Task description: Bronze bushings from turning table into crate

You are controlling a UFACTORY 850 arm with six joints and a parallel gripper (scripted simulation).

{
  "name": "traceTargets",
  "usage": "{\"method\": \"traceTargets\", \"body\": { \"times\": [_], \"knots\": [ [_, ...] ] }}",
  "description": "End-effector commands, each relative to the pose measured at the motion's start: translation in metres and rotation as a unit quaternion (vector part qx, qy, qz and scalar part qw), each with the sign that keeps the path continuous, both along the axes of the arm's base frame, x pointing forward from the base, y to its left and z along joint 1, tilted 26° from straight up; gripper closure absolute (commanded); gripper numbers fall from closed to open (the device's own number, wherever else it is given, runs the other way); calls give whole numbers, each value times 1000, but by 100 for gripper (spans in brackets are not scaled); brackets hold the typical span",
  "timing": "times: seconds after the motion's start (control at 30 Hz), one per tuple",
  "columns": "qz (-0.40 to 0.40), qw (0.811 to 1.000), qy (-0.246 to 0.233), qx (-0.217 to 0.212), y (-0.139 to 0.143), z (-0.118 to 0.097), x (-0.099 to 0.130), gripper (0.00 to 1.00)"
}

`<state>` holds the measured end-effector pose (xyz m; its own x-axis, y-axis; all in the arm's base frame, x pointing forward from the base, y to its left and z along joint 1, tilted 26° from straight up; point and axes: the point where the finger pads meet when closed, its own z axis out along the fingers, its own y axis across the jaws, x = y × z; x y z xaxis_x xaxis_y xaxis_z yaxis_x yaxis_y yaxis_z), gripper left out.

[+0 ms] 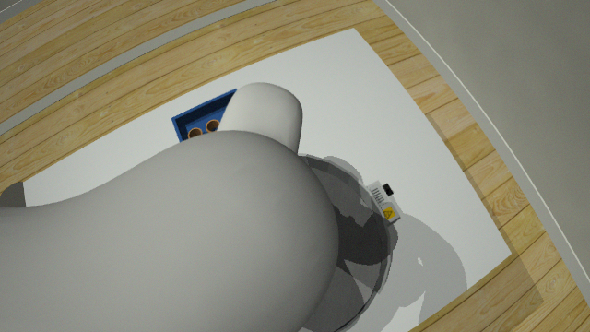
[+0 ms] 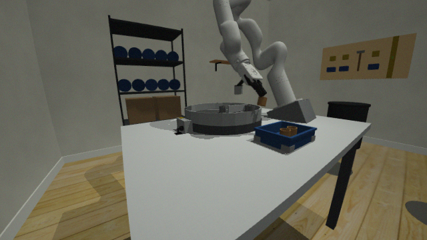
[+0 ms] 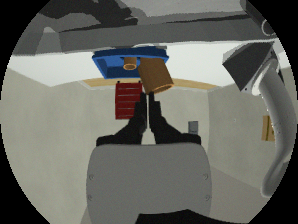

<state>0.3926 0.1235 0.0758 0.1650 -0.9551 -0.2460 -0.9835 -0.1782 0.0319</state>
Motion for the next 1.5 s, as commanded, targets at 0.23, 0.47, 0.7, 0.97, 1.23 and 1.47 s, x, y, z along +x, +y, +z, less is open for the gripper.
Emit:
{"method": "traceTargets", "body": {
  "times": [0.23, 0.47, 0.7, 0.97, 1.23, 1.47],
  "knots": [
    [0, 1000, -1, 1, 59, -28, 43, 100],
    [0, 1000, -1, 1, 102, -47, 73, 100],
    [0, 1000, -1, 1, 124, -56, 88, 100],
    [0, 1000, -1, 1, 129, -58, 91, 100],
    [0, 1000, -1, 1, 129, -58, 91, 100],
    [0, 1000, -1, 1, 129, -59, 91, 100]
  ]
}}
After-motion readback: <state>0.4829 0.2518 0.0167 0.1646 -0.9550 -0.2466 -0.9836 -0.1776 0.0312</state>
